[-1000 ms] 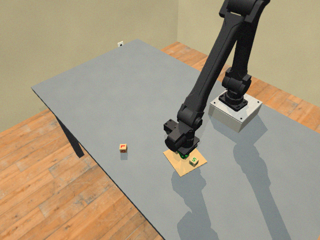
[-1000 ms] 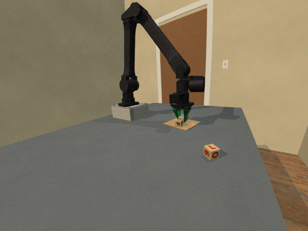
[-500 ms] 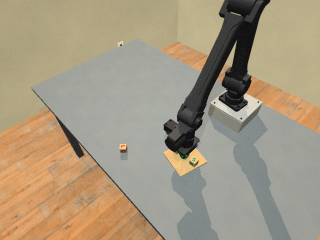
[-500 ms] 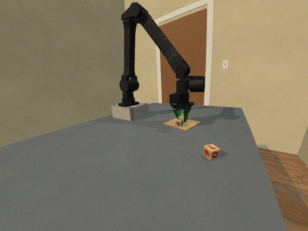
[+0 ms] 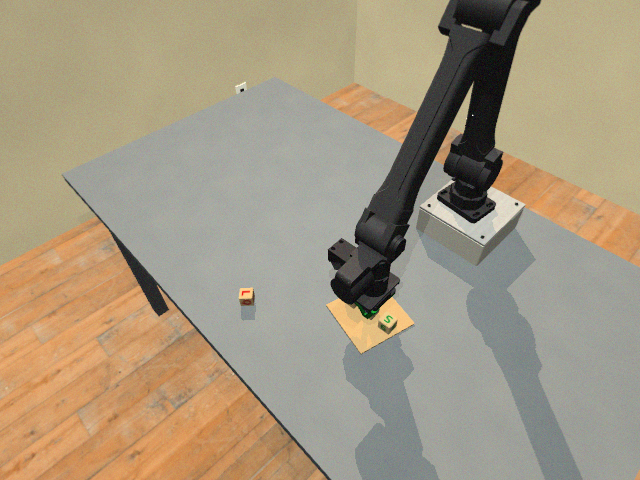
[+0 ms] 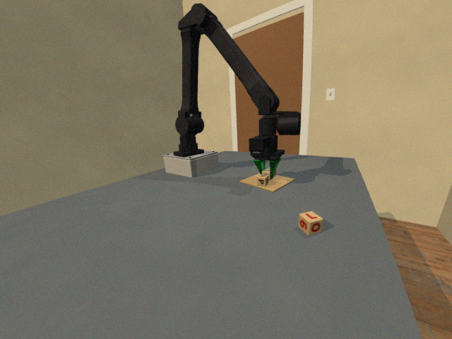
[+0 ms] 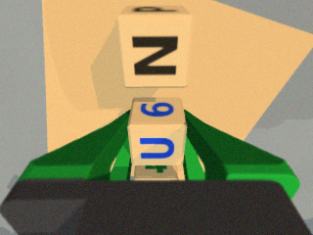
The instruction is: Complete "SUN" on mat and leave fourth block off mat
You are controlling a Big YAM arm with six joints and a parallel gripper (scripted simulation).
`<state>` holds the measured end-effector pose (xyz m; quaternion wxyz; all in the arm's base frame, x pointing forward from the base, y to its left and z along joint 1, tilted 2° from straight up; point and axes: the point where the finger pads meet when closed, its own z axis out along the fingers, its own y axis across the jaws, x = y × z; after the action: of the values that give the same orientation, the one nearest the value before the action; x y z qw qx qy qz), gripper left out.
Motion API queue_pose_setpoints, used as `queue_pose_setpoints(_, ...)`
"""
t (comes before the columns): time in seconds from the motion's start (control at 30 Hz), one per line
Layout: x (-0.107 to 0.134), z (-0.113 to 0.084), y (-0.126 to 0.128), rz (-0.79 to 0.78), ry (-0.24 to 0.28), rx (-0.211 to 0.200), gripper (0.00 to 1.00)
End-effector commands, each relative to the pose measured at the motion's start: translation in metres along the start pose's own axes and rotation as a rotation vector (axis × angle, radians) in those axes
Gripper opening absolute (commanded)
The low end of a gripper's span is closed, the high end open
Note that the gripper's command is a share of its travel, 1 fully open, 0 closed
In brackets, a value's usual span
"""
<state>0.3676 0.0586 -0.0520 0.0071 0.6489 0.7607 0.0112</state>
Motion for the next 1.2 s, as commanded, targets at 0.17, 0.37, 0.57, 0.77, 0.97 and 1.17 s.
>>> queue_pose_setpoints(0.17,0.0051,-0.011,0.0247,-0.004,-0.004,-0.058,0.26)
queue_pose_setpoints(0.37,0.0051,-0.011,0.0247,-0.004,-0.004,-0.058,0.26)
queue_pose_setpoints(0.57,0.005,-0.0098,0.0234,-0.004,-0.004,-0.054,0.26)
queue_pose_setpoints(0.77,0.0049,-0.0082,0.0232,-0.004,-0.004,-0.048,0.26)
queue_pose_setpoints(0.97,0.0048,-0.0054,0.0181,-0.003,-0.005,-0.037,0.26)
queue_pose_setpoints(1.17,0.0048,-0.0054,0.0182,-0.003,-0.005,-0.037,0.26)
